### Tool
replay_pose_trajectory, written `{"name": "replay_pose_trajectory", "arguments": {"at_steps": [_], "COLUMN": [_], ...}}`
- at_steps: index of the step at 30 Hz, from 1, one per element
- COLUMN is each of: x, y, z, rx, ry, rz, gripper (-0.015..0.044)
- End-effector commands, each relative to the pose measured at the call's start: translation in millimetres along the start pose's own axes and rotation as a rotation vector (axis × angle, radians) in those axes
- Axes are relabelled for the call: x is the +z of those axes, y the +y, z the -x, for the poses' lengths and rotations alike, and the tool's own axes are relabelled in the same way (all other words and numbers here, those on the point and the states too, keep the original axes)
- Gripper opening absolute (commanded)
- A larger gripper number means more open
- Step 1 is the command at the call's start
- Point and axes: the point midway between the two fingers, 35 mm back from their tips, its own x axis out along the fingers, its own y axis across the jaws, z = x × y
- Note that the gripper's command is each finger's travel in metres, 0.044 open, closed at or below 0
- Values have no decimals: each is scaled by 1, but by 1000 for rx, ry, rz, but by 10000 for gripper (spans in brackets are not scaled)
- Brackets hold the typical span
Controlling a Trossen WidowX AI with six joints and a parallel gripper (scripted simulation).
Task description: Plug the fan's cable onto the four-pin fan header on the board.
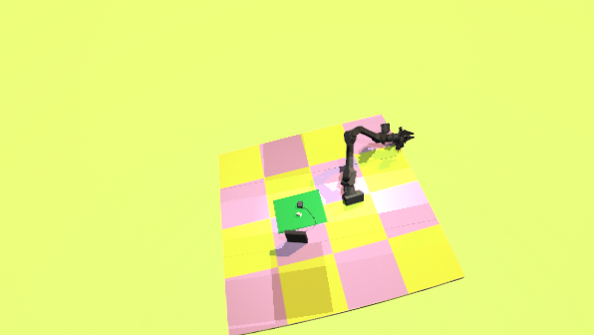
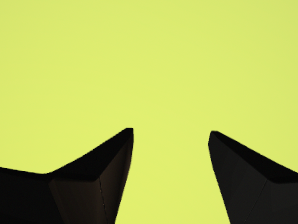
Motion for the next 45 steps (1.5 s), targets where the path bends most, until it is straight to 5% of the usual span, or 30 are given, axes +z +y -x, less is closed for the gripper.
{"name": "replay_pose_trajectory", "arguments": {"at_steps": [1,27,45], "x": [2,-56,-102], "y": [-6,-145,-147], "z": [9,235,494], "rx": [-18,-564,-818], "ry": [-16,-433,-1232], "rz": [-58,-638,-1080], "gripper": [210,210,210]}}
